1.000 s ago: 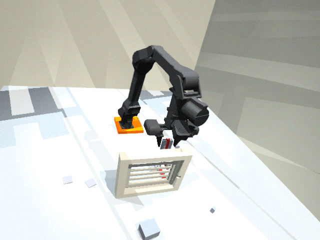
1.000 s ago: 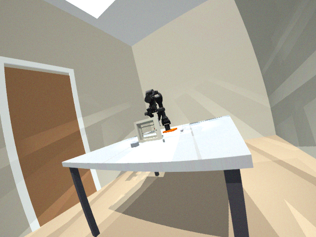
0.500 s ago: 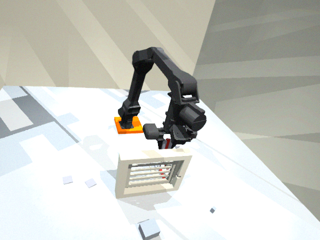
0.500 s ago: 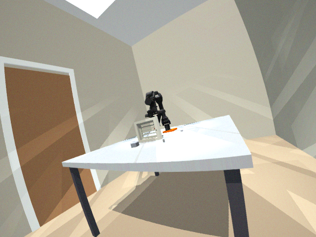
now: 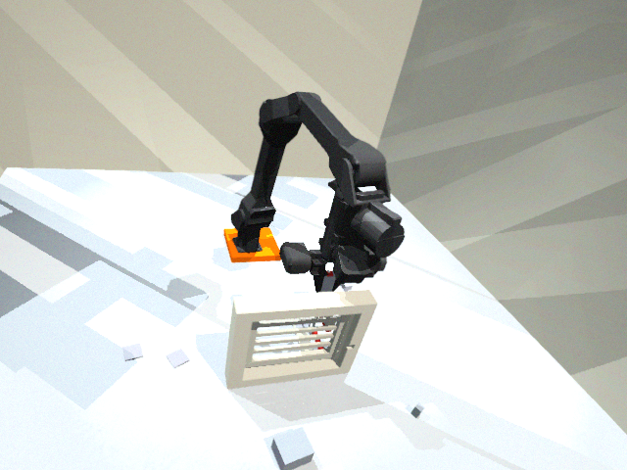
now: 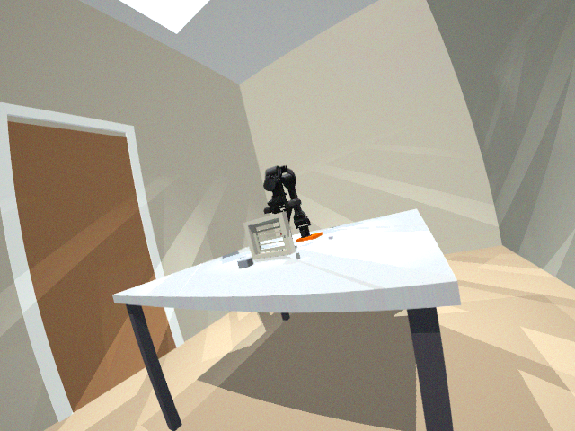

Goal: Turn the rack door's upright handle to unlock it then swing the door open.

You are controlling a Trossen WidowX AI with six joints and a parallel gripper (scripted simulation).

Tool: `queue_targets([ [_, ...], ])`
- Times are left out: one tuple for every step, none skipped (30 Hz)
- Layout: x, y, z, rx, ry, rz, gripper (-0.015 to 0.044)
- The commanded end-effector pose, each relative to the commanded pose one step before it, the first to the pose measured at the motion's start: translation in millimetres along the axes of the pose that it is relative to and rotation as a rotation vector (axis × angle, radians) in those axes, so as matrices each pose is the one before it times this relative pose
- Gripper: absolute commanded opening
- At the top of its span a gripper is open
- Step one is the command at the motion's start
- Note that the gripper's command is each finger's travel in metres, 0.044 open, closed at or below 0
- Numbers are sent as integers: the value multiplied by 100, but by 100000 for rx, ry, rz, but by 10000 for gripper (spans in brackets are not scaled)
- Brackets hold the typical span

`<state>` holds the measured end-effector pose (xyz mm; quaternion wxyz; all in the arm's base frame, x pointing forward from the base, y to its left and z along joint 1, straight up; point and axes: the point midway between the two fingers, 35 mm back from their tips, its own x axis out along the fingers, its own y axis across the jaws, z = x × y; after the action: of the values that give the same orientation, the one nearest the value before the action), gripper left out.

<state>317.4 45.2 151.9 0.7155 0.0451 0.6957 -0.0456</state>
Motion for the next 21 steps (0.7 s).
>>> queue_targets([
  [149,2,-90,-321,569,69,15],
  [0,0,0,0,0,0,15],
  [0,0,0,0,0,0,15],
  [0,-1,0,-808,-3,-4,15],
  [0,-3,-1,-2425,-9,-11,15],
  [0,-5,-1,-4042,-14,-18,15],
  [0,-6,-1,-4920,-14,-20,15],
  [0,-5,-1,-4923,-12,-18,15],
  [0,-5,-2,-4923,-11,-19,15],
  [0,-5,-2,-4923,-10,-19,15],
  [0,-4,-2,-4924,-7,-16,15],
  [0,-3,-2,-4924,-5,-14,15],
  [0,-3,-2,-4924,-4,-15,15],
  [0,1,1,-4928,2,6,15],
  [0,1,1,-4930,2,6,15],
  [0,1,1,-4930,1,6,15],
  [0,1,1,-4930,1,6,15],
  [0,1,1,-4930,1,6,15],
  [0,1,1,-4930,1,6,15],
  [0,1,1,-4930,0,6,15],
  [0,1,1,-4930,0,6,15],
])
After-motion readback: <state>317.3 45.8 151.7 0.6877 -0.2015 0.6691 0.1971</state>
